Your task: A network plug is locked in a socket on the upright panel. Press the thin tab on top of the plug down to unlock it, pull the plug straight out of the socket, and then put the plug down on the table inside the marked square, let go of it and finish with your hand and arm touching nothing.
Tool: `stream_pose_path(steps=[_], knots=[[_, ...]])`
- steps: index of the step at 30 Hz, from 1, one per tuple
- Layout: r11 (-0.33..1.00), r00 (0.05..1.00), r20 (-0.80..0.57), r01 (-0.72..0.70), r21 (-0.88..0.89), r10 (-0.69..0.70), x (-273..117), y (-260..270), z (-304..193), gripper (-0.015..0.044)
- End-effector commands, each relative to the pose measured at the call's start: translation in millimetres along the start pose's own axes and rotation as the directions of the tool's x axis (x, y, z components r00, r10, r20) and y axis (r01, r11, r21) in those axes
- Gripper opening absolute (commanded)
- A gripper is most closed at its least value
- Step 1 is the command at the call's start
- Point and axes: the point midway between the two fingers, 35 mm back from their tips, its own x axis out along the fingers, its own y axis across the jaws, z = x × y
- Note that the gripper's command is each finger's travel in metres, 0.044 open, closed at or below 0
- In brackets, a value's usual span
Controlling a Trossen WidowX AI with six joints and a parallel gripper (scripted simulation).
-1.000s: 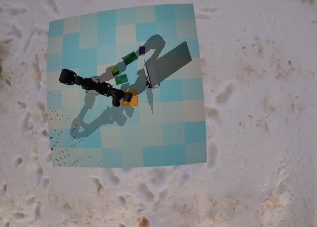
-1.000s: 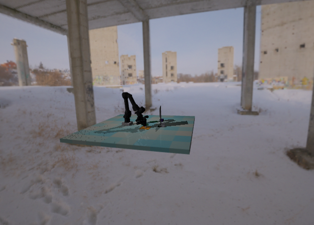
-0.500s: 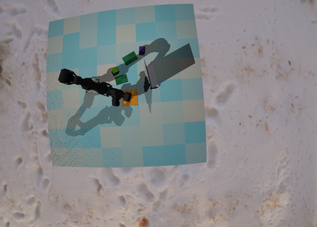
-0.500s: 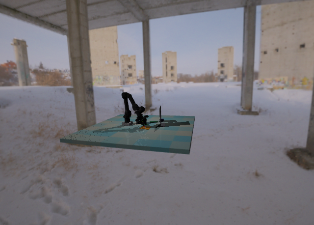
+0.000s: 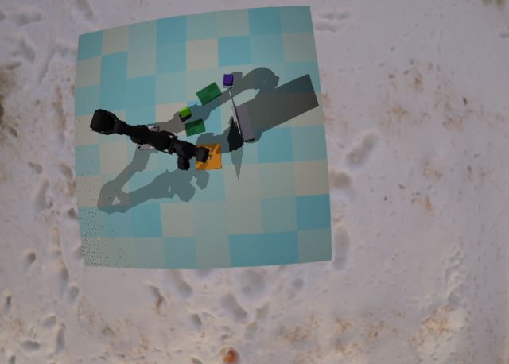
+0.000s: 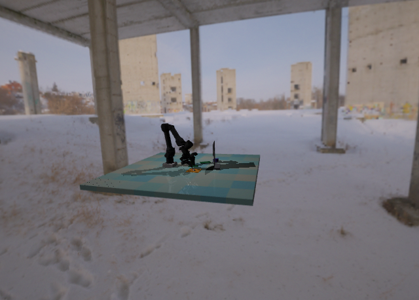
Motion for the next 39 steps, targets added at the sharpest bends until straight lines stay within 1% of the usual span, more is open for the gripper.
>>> stream_pose_path(steps=[1,39], knots=[[1.0,1.0,0.0,-0.004,0.0,0.004,-4.5,1.2,0.1,0.0156],[1.0,1.0,0.001,-0.005,0.001,0.005,-50.5,33.5,0.5,0.0156]])
